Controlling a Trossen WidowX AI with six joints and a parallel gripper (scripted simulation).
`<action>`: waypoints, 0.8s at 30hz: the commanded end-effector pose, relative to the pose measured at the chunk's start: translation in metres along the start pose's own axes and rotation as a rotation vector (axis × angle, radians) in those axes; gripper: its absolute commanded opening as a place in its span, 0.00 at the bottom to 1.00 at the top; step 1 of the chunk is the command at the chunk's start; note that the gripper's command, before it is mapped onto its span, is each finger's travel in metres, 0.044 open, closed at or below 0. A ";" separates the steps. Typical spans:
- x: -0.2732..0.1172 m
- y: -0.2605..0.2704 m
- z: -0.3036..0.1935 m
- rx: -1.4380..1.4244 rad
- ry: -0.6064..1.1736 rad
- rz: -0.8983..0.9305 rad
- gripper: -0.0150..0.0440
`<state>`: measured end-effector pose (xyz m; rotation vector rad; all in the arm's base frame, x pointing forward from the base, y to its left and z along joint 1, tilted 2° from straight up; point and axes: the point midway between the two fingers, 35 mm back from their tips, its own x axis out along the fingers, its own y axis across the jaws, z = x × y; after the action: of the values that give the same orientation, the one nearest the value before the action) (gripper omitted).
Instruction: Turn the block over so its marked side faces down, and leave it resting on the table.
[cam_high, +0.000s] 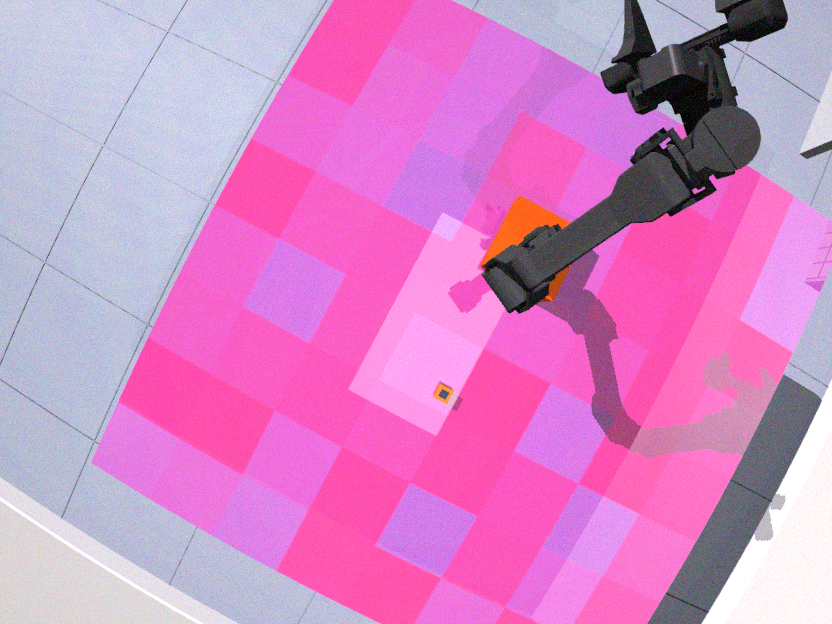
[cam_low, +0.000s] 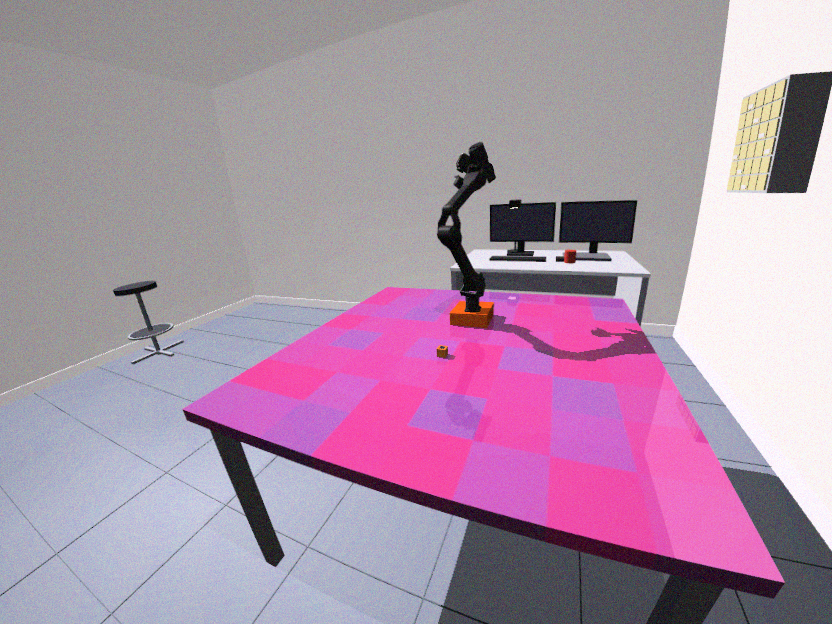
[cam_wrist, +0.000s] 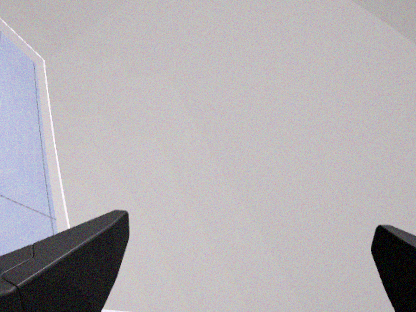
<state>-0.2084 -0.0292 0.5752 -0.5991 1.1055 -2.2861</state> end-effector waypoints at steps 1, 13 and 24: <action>0.000 -0.001 -0.002 0.004 0.007 -0.005 0.98; -0.085 -0.060 -0.135 0.255 0.467 -0.411 1.00; -0.233 -0.073 -0.209 0.404 0.840 -0.848 1.00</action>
<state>-0.2011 0.2354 0.4980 0.0403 0.7807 -3.3837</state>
